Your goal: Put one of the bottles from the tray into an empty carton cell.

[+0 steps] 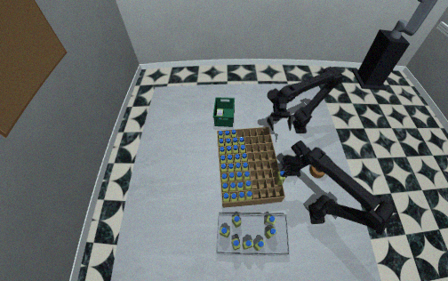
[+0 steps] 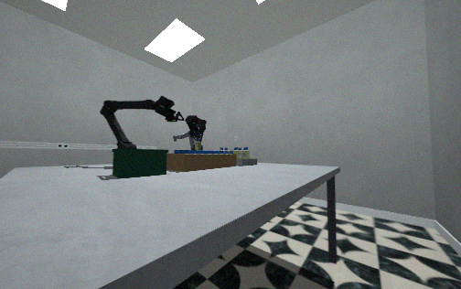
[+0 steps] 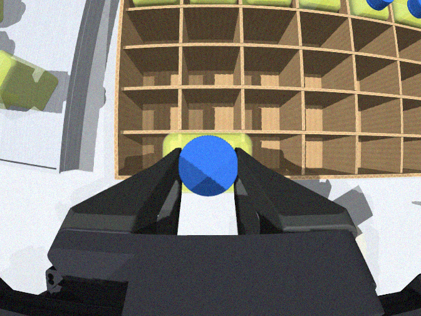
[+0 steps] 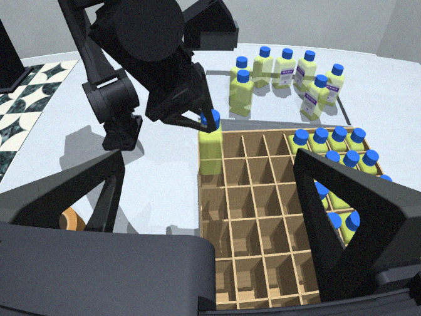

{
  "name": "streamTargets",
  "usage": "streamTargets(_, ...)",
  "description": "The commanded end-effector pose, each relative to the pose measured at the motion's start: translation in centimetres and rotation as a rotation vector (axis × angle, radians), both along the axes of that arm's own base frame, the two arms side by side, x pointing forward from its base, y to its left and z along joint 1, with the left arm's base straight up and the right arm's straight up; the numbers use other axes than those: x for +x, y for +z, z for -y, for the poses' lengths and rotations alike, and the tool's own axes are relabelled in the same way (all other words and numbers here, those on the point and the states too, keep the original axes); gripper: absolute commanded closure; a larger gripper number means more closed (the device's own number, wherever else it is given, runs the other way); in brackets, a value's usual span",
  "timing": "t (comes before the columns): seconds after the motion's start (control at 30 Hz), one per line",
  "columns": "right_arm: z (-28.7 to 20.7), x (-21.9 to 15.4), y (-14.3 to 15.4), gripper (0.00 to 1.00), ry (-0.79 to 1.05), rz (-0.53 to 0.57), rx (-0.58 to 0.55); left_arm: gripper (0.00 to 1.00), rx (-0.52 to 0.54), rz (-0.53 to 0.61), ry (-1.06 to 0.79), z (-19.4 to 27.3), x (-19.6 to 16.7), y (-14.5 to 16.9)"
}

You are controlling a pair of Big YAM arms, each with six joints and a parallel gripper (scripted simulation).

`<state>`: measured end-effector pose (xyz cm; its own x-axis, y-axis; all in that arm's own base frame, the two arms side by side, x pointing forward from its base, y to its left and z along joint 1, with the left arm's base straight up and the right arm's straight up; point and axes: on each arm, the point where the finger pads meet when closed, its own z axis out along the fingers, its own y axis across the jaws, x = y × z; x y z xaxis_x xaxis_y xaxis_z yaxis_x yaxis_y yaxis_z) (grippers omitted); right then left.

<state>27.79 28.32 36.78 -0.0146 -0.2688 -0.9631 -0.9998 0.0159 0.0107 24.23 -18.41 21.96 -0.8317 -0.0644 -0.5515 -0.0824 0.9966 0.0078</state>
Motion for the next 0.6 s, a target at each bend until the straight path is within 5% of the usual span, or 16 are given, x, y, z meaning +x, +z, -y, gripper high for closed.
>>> streamTargets(0.0, -0.2, 0.4, 1.7, 0.0, 0.003, 0.042, 0.021, 0.79, -0.06, 0.054, -0.005, 1.0, 1.0, 5.1)
streamTargets(0.57, -0.2, 0.4, 1.7, 0.0, 0.003, 0.042, 0.021, 0.79, -0.035, 0.029, 0.006, 0.4, 0.5, 0.1)
